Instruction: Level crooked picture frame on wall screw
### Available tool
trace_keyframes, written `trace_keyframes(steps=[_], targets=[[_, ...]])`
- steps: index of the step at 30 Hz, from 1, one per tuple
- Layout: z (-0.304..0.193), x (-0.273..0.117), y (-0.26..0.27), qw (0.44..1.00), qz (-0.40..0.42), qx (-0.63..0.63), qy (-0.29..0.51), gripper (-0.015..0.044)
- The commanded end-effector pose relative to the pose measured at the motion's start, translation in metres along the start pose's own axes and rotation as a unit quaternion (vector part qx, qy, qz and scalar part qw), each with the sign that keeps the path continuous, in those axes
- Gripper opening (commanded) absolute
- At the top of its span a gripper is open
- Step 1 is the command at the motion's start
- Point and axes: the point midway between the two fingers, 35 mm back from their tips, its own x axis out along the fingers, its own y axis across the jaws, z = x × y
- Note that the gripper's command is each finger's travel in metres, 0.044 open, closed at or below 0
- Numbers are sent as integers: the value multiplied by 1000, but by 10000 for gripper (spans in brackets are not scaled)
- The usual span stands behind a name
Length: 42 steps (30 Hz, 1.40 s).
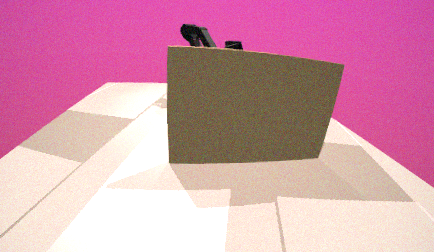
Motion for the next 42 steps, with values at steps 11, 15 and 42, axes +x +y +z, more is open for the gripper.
trace_keyframes(steps=[11,15,42], targets=[[6,5,-8,1000,-4,-10,2,260],[4,13,-6,1000,-3,-10,2,260],[5,85,-7,1000,0,-10,3,260]])
